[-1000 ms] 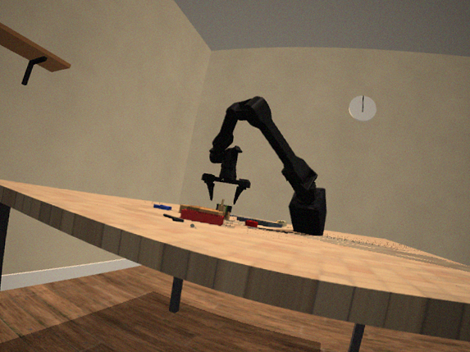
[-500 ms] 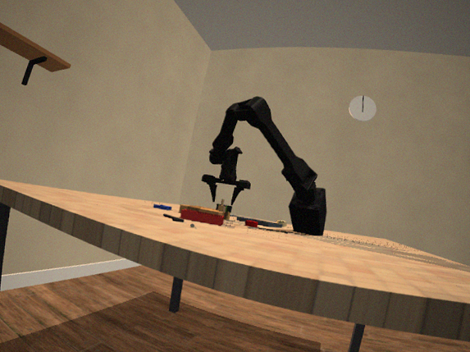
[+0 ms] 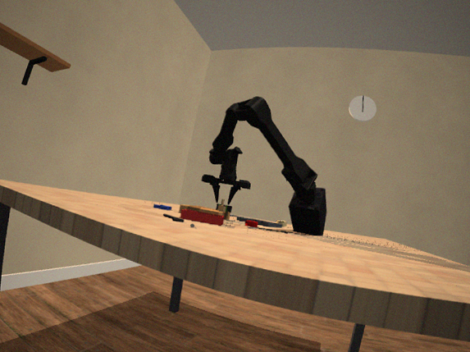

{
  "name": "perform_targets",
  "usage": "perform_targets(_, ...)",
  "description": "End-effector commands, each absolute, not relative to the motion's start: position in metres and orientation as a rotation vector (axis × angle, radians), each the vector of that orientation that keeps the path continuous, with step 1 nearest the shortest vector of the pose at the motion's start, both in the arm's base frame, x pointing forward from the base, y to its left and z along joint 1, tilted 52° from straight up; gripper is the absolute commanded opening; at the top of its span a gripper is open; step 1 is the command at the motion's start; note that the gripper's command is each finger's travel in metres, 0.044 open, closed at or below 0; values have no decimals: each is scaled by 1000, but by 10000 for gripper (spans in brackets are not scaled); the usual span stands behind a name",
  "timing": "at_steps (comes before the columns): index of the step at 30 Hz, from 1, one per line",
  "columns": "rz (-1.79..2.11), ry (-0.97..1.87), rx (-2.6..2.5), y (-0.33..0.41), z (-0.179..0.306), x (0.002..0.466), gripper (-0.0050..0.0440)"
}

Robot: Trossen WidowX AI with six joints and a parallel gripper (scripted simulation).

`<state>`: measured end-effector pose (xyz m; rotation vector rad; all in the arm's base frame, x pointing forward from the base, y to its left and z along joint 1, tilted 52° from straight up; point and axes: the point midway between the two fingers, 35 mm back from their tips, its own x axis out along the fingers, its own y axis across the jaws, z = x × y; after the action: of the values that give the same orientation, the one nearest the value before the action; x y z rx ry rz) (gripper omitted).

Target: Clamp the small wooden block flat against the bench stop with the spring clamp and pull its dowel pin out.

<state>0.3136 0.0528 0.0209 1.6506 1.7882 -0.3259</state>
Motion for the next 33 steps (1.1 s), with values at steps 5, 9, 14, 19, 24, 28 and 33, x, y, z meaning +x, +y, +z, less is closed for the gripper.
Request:
perform_targets(5, -325, 1789, 1656, 53, 21, 314, 130)
perform_targets(9, -325, 1789, 1656, 53, 21, 314, 103)
perform_targets(14, -325, 1789, 1656, 53, 21, 314, 77)
perform_targets(19, -325, 1789, 1656, 53, 21, 314, 43)
perform_targets(24, -325, 1789, 1656, 53, 21, 314, 10)
perform_targets(28, -323, 1789, 1654, 53, 21, 314, 0)
perform_targets(33, -239, 1777, 1591, 53, 21, 314, 0)
